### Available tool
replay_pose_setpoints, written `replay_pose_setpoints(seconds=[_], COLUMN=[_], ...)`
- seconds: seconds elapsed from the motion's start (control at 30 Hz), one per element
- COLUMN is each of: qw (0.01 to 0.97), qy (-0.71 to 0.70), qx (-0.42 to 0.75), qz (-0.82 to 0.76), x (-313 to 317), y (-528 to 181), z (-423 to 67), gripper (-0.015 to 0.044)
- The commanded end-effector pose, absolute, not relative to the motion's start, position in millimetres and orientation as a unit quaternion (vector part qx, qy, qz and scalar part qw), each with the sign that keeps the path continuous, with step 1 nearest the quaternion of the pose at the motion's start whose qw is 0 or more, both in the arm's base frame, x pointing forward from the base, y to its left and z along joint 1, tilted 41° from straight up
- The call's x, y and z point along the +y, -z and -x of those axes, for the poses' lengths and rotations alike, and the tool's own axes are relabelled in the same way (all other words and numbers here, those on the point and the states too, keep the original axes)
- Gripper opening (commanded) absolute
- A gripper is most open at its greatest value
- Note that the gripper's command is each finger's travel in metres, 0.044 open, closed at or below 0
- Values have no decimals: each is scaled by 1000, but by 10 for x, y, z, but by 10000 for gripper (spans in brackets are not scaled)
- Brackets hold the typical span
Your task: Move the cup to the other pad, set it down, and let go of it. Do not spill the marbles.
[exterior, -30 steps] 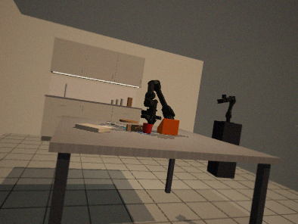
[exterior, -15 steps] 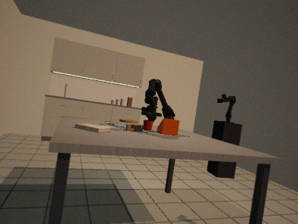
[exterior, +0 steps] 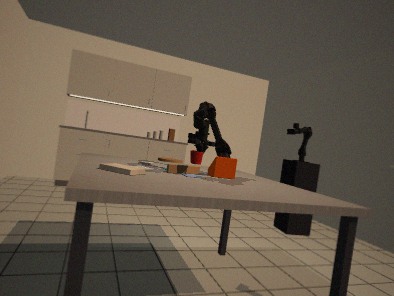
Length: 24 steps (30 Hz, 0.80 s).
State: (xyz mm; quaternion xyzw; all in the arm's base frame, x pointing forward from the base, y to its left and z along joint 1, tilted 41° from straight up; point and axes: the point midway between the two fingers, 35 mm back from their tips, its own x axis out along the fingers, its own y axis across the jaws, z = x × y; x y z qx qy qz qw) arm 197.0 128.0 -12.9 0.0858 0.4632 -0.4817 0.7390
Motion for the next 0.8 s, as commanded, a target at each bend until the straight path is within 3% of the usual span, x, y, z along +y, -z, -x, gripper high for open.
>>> replay_pose_setpoints(seconds=[0.0,0.77], qw=[738,739], qy=[482,482], qx=[464,463], qz=[-88,-86], x=[1296,1196], y=[107,37], z=[-1968,-2034], gripper=[0,0])
